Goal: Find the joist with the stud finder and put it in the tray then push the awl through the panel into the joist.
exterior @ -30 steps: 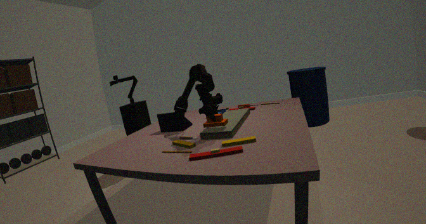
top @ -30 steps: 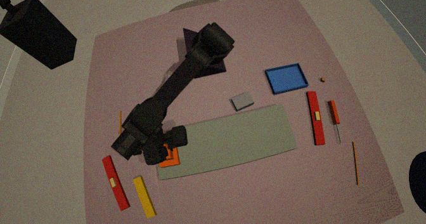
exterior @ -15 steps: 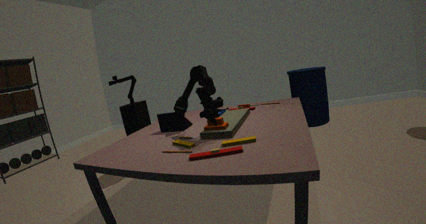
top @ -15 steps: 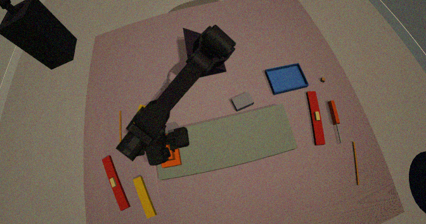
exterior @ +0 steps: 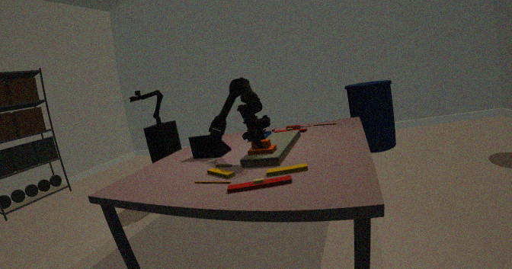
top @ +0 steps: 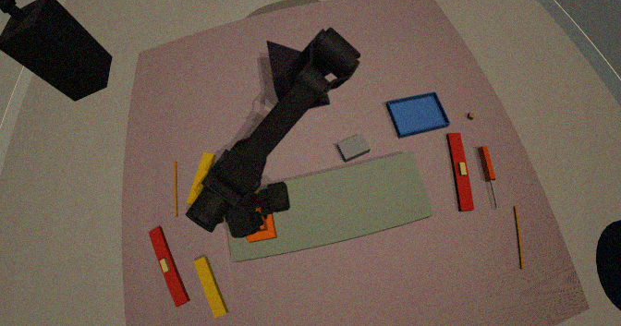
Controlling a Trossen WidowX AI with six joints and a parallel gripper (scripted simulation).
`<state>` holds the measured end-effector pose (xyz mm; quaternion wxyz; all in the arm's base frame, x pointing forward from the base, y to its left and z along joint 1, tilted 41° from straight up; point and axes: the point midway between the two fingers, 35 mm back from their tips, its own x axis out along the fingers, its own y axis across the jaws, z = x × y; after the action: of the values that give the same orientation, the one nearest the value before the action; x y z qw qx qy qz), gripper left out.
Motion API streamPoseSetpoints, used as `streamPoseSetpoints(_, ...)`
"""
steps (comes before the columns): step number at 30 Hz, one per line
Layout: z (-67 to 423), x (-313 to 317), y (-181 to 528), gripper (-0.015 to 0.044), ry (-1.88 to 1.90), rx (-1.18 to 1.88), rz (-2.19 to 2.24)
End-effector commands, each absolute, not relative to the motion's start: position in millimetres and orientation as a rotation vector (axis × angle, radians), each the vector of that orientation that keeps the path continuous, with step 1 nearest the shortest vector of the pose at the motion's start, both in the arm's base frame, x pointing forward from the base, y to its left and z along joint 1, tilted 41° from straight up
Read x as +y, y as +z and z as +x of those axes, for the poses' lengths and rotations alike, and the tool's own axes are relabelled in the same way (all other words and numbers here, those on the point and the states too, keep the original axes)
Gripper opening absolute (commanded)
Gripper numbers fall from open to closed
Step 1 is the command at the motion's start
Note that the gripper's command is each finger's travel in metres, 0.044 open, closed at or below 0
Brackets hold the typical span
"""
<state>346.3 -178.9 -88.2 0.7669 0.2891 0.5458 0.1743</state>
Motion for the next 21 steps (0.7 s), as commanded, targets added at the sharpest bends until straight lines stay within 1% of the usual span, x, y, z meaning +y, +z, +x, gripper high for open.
streamPoseSetpoints(1, 348, -164, -77, 0.0000, 0.386, 1.183, 0.629)
streamPoseSetpoints(21, 352, -107, -30, 0.0000, 0.388, 1.183, 0.633)
